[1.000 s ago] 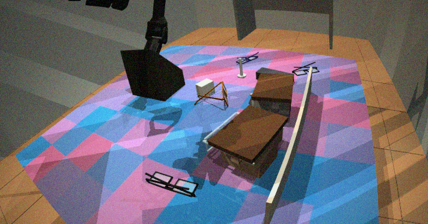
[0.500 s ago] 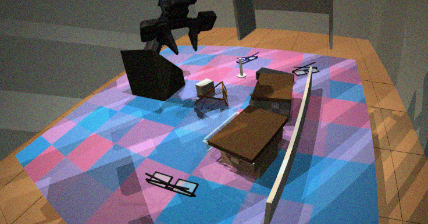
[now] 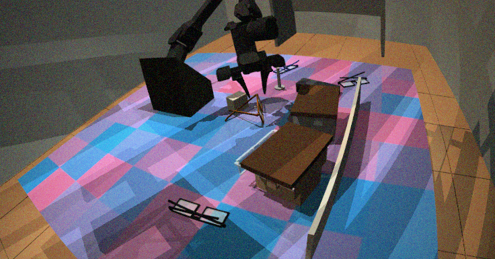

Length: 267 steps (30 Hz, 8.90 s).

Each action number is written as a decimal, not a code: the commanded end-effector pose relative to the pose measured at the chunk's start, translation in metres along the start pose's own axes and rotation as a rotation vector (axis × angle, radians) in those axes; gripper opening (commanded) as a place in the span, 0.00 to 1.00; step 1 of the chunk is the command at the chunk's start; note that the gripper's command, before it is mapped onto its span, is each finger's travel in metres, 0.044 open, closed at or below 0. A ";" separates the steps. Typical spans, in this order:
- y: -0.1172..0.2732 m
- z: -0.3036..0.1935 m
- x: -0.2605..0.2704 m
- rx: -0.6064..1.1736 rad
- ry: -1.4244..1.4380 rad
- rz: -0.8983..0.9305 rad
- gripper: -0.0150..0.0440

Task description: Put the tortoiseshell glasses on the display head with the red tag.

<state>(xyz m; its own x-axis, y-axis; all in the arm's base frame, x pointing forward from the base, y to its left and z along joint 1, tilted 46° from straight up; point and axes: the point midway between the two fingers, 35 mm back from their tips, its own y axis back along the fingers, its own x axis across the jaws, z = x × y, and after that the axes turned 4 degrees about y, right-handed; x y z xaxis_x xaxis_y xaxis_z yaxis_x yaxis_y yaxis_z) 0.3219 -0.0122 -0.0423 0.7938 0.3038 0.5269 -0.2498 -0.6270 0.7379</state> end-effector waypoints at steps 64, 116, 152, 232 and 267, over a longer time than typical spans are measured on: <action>-0.084 -0.062 0.005 0.160 -0.125 -0.072 0.46; 0.018 -0.036 0.007 0.156 -0.124 -0.074 0.25; 0.033 -0.215 0.176 0.169 1.191 0.020 0.25; -0.010 -0.291 0.215 0.177 1.444 0.083 0.25; -0.010 -0.294 0.230 0.177 1.445 0.084 0.25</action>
<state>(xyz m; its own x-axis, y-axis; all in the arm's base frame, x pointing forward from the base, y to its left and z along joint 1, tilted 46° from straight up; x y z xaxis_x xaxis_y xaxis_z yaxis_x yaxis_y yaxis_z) 0.3417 0.2741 0.1973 -0.4904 0.6326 0.5995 -0.1133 -0.7283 0.6758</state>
